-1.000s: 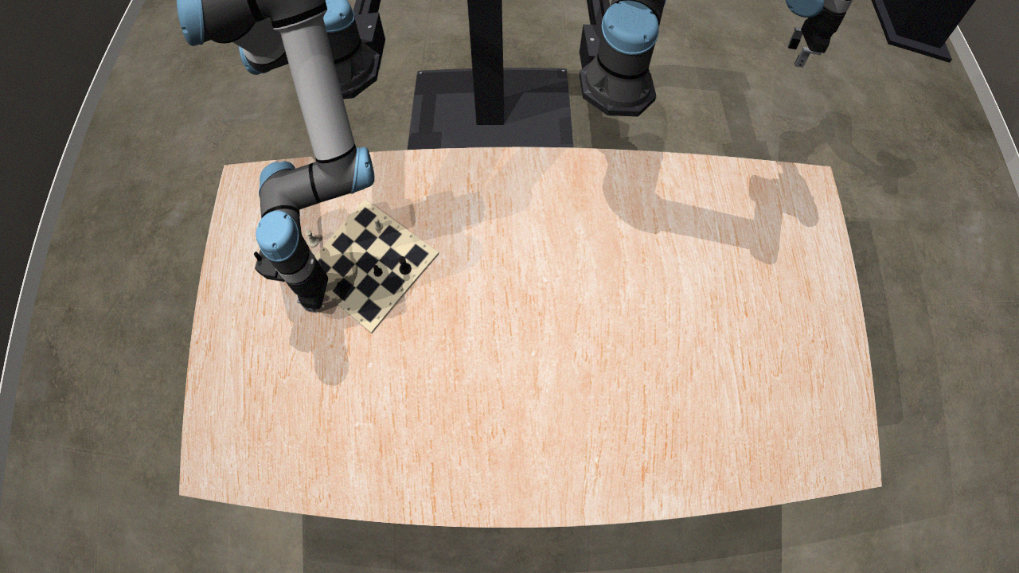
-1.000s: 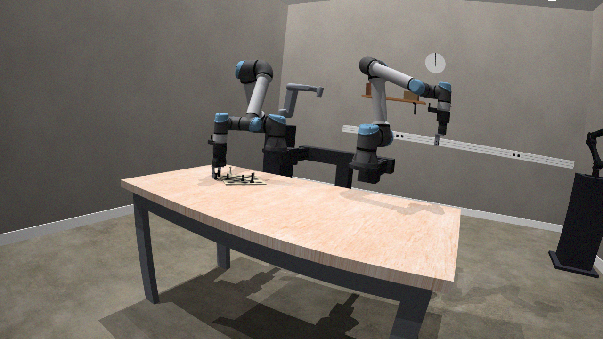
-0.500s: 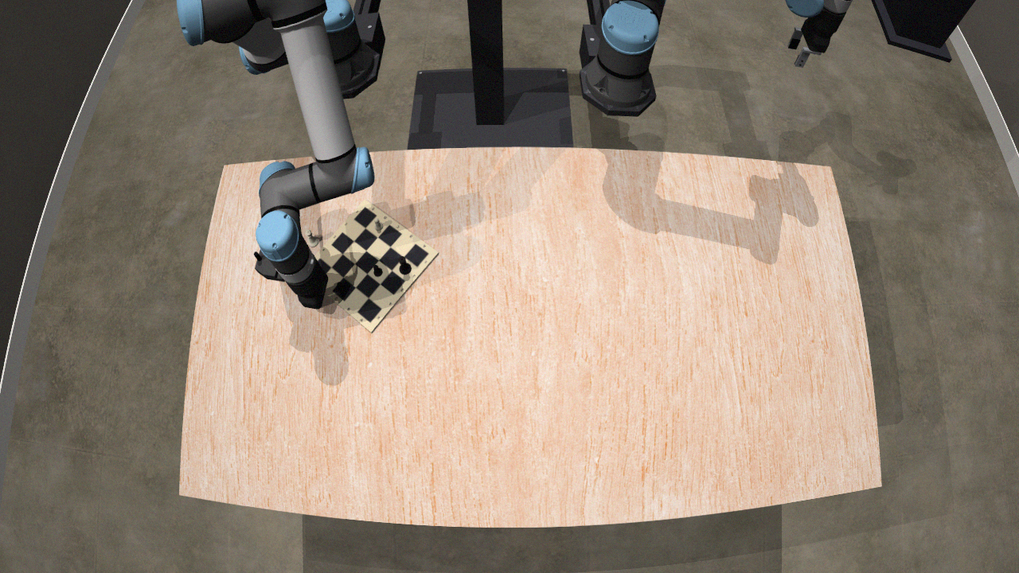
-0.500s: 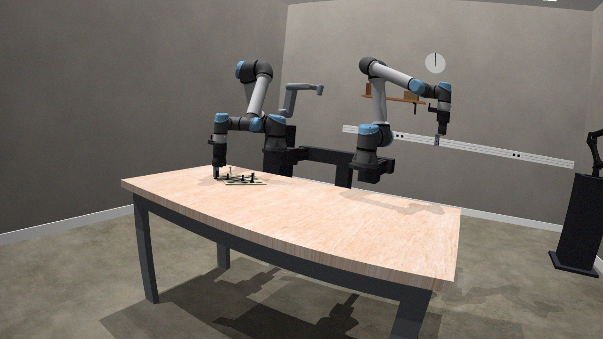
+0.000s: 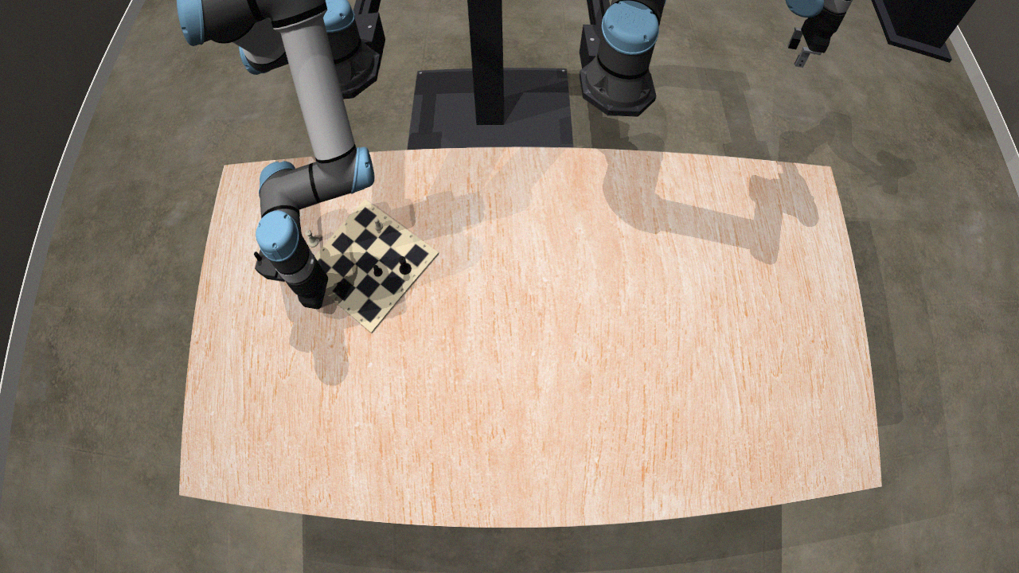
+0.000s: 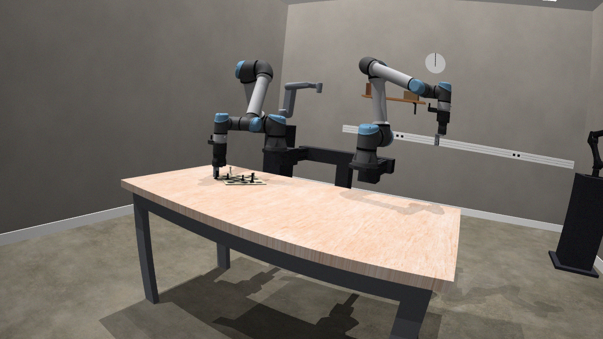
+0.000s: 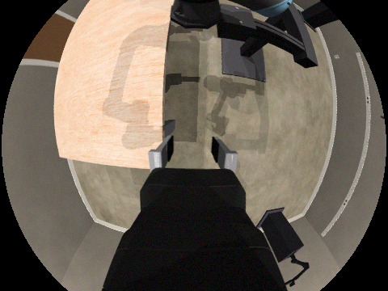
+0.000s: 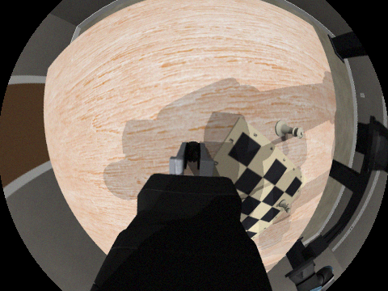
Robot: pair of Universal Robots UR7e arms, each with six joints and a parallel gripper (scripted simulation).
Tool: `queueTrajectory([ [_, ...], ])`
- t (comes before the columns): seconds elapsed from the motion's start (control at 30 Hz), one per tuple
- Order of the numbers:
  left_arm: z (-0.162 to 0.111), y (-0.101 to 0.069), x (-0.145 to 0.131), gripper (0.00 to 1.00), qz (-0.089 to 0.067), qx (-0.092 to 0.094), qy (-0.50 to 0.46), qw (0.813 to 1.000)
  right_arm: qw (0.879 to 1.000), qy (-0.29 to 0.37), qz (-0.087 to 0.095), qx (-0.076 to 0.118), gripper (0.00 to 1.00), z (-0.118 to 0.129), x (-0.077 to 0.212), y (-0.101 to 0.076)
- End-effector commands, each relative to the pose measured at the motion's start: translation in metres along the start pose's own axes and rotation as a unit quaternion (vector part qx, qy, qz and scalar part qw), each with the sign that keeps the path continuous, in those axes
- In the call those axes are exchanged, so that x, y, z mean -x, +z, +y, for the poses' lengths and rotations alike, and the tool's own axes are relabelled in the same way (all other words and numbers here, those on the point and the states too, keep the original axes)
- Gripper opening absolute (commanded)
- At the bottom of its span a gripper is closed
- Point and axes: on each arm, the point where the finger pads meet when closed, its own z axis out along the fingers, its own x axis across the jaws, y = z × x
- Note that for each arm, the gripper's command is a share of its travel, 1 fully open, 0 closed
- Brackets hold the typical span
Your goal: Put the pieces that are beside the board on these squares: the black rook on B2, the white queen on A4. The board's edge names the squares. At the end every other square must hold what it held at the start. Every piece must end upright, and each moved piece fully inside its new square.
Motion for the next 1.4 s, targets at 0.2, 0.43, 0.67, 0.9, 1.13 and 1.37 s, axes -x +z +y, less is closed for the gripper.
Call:
queueTrajectory([
  [0.2, 0.000, 0.000, 0.000, 1.00, 0.000, 0.001, 0.000, 1.000, 1.000, 0.000, -0.001, 0.000, 0.00, 0.000, 0.001, -0.001],
  [0.43, 0.000, 0.000, 0.000, 1.00, 0.000, 0.001, 0.000, 1.000, 1.000, 0.000, -0.001, 0.000, 0.00, 0.000, 0.001, -0.005],
  [0.67, 0.000, 0.000, 0.000, 1.00, 0.000, 0.001, 0.000, 1.000, 1.000, 0.000, -0.001, 0.000, 0.00, 0.000, 0.001, -0.041],
  [0.9, 0.000, 0.000, 0.000, 1.00, 0.000, 0.001, 0.000, 1.000, 1.000, 0.000, -0.001, 0.000, 0.00, 0.000, 0.001, -0.076],
  [1.13, 0.000, 0.000, 0.000, 1.00, 0.000, 0.001, 0.000, 1.000, 1.000, 0.000, -0.001, 0.000, 0.00, 0.000, 0.001, -0.100],
  [1.37, 0.000, 0.000, 0.000, 1.00, 0.000, 0.001, 0.000, 1.000, 1.000, 0.000, -0.001, 0.000, 0.00, 0.000, 0.001, -0.101],
])
